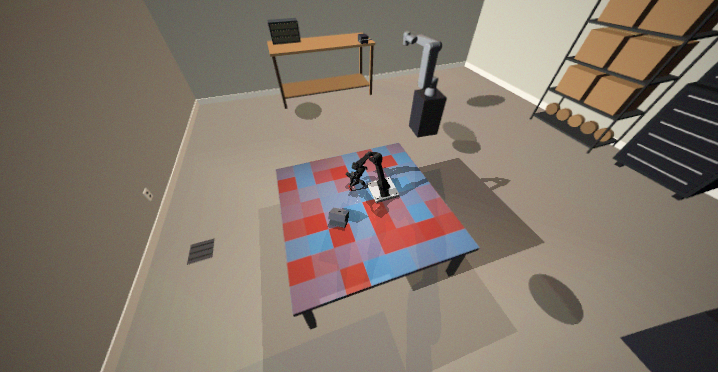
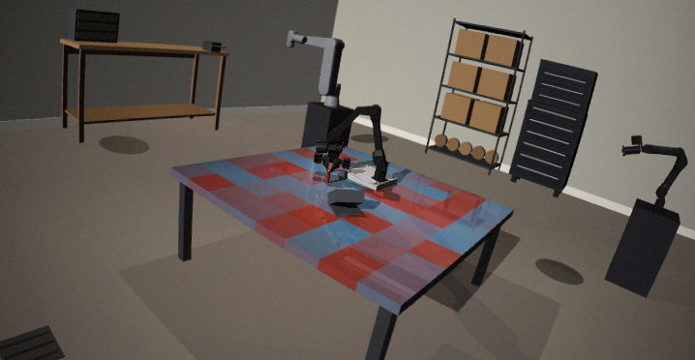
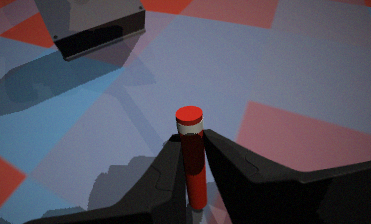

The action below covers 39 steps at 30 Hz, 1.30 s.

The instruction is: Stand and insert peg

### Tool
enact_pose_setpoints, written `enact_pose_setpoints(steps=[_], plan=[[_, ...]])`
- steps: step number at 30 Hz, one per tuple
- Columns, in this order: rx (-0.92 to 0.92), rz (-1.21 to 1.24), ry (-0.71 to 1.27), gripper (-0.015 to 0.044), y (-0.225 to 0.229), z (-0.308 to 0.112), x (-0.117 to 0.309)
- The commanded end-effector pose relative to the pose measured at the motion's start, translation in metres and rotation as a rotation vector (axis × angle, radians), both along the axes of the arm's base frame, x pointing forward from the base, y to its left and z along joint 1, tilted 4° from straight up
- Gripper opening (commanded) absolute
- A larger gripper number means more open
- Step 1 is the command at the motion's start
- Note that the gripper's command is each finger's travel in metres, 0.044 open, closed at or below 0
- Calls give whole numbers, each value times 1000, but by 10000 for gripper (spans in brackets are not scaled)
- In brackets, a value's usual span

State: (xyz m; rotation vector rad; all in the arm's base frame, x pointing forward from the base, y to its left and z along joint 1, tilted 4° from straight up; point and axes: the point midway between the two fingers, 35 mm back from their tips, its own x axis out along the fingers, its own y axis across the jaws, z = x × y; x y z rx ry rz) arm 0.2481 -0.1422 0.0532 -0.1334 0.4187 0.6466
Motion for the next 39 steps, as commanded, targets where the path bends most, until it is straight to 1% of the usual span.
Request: enact_pose_setpoints(steps=[1,16,39], plan=[[15,-1,-29,50,-3,0,0],[94,-1,-131,50,-9,-3,-8],[80,-1,-116,50,-9,-7,-8]])
